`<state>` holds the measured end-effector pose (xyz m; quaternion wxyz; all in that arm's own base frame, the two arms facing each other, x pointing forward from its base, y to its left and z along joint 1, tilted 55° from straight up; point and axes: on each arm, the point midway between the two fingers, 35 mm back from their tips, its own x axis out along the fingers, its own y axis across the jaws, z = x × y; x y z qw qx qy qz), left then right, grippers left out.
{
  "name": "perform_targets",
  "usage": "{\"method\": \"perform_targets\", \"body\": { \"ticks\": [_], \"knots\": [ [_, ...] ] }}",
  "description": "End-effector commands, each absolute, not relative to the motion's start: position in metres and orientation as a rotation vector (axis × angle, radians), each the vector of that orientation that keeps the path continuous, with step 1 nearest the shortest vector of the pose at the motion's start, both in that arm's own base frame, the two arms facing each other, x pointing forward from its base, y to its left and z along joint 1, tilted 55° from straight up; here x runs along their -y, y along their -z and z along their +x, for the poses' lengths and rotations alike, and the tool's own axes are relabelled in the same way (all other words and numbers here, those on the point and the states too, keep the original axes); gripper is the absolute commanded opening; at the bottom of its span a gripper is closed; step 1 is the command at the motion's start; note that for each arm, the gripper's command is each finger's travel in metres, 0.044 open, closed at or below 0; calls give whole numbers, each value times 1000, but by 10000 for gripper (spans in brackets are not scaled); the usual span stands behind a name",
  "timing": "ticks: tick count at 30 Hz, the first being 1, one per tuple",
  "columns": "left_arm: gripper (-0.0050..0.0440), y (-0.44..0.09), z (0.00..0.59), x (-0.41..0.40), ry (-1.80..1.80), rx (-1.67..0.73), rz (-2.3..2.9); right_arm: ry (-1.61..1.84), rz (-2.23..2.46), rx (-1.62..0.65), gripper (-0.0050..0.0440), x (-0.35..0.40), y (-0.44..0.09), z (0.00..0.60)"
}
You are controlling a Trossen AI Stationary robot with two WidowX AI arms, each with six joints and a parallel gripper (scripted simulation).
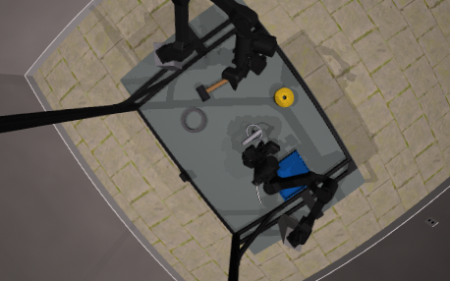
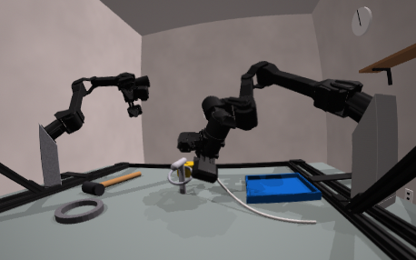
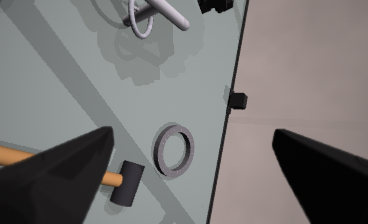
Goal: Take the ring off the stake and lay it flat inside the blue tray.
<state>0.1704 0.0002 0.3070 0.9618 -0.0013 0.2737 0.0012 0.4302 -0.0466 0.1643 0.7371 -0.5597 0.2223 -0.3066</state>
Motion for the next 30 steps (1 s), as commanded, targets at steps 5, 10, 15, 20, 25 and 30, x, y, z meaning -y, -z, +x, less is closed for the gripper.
{"method": "perform_targets", "body": {
  "ticks": [5, 10, 15, 20, 25, 30],
  "knots": [
    [400, -307, 170, 0, 0, -554, 0, 698, -1363, -530, 0, 45, -163, 427],
    [400, -307, 170, 0, 0, -554, 0, 707, -1411, -551, 0, 44, -164, 425],
    [400, -307, 170, 0, 0, -554, 0, 676, -1433, -580, 0, 44, -168, 425],
    [400, -307, 170, 0, 0, -554, 0, 654, -1449, -601, 0, 44, -172, 425],
    [400, -307, 170, 0, 0, -554, 0, 617, -1473, -636, 0, 45, -177, 424],
    [400, -307, 170, 0, 0, -554, 0, 593, -1489, -659, 0, 45, -180, 422]
  ]
}}
